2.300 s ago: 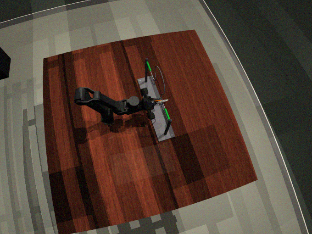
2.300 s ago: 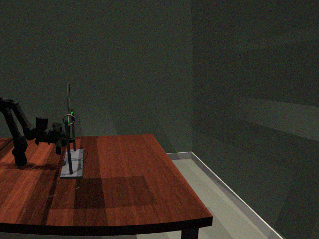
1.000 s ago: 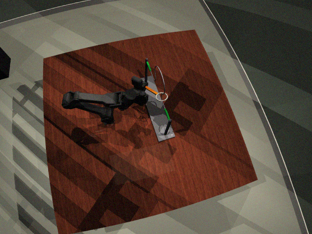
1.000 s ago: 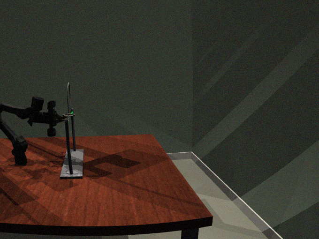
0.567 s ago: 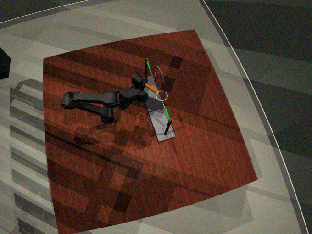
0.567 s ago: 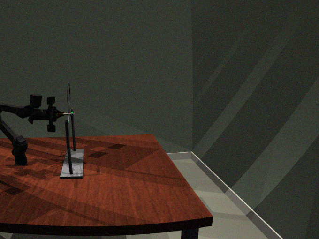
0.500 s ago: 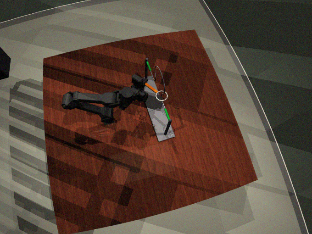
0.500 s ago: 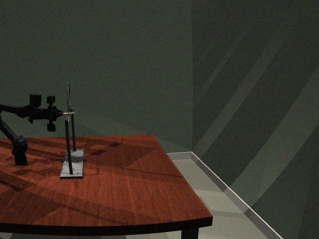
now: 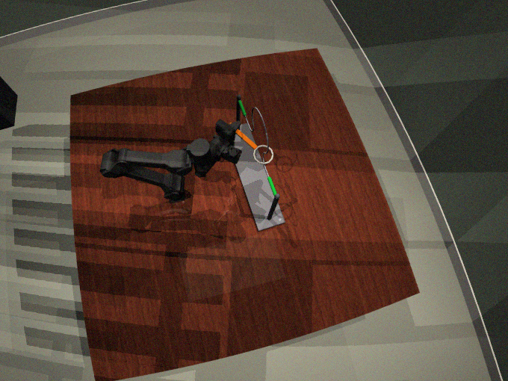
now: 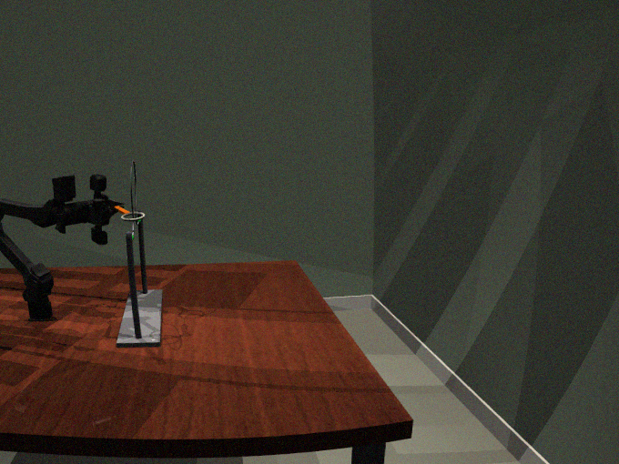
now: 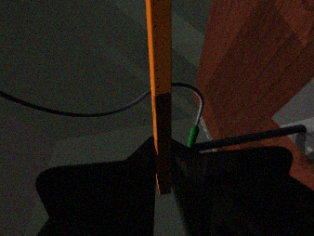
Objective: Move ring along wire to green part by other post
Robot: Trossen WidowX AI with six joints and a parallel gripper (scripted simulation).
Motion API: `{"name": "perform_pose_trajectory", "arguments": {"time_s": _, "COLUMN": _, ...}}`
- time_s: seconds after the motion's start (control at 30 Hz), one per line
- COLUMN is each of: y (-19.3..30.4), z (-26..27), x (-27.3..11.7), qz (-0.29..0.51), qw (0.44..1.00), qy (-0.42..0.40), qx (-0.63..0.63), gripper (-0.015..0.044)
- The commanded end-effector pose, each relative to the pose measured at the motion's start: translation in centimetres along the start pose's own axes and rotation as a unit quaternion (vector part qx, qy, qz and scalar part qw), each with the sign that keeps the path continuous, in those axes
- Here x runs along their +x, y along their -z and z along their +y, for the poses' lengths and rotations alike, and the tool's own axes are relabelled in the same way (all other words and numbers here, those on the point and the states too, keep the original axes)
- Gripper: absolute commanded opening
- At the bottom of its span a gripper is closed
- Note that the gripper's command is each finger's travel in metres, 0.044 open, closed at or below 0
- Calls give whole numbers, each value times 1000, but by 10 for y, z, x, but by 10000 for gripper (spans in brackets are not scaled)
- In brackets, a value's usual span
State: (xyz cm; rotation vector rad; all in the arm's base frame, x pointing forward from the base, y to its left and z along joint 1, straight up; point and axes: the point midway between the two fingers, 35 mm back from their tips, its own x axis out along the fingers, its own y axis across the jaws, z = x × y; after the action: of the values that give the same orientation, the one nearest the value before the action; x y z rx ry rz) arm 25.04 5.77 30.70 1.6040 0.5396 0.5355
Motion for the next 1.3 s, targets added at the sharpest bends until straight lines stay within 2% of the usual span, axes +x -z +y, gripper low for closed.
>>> {"name": "perform_pose_trajectory", "arguments": {"time_s": 0.0, "y": 1, "z": 13, "x": -1, "qz": 4, "qw": 1000, "qy": -19, "qx": 23, "gripper": -150}}
{"name": "perform_pose_trajectory", "arguments": {"time_s": 0.8, "y": -7, "z": 57, "x": -9, "qz": 13, "qw": 989, "qy": -74, "qx": 131, "gripper": -150}}
{"name": "perform_pose_trajectory", "arguments": {"time_s": 1.27, "y": -12, "z": 68, "x": -12, "qz": 15, "qw": 989, "qy": -65, "qx": 130, "gripper": -150}}
